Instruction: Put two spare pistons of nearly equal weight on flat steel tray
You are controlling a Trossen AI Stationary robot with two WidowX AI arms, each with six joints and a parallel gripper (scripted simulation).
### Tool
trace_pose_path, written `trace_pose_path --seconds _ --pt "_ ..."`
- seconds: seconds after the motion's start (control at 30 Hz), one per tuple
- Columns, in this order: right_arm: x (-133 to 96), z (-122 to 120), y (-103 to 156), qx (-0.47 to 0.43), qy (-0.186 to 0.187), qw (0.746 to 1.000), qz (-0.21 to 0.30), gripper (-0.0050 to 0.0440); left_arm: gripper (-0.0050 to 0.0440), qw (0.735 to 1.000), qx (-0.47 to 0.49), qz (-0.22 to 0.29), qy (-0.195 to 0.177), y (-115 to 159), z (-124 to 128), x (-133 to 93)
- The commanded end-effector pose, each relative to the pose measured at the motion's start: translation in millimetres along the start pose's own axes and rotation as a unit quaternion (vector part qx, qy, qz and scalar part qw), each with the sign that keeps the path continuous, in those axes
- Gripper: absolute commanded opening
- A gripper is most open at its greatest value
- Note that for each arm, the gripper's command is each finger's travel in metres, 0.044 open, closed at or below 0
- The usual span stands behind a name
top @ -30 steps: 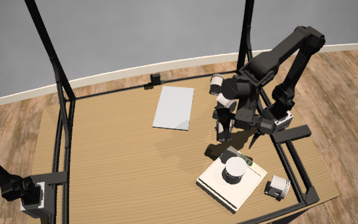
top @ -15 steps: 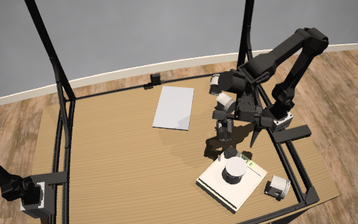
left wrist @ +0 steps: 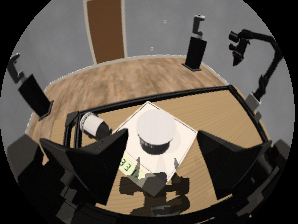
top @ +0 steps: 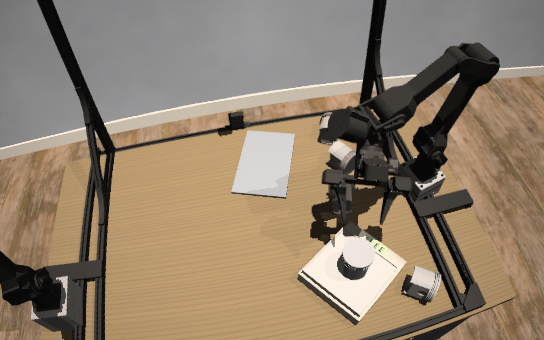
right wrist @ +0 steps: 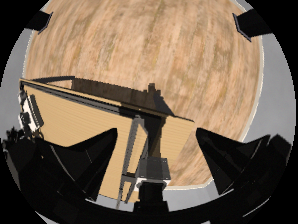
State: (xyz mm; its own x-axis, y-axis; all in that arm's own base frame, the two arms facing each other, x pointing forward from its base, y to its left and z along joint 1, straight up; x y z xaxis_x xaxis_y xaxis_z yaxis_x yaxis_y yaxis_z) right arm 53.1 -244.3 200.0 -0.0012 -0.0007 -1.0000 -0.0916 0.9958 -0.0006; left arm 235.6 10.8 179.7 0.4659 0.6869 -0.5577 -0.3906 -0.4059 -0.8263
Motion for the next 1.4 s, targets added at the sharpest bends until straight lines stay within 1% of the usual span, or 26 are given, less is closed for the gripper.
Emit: trace_pose_path --seconds 0.0,1.37 --pt "0 0 0 0.0 -0.001 1.0 0.0 0.044 0.0378 1.0 0.006 0.003 -0.006 10 1 5" --pt "0 0 0 0.0 -0.001 1.0 0.0 0.044 0.0378 1.0 0.007 0.004 -0.006 61 -4 40"
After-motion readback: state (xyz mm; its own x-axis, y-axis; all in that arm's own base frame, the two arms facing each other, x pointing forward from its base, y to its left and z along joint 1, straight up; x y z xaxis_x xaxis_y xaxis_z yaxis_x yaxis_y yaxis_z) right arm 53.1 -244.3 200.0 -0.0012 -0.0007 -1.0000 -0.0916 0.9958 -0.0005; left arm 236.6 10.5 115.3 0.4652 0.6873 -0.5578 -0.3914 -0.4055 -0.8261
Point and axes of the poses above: on each arm, the point midway between the two fingers, 35 mm back from their tips, its own x axis out along the fingers, its own z axis across the jaws, y = z × x, the point moved 10 cm from there along -x, back along the fingers, and after that the axes turned 7 degrees about x, right-handed, at the moved point
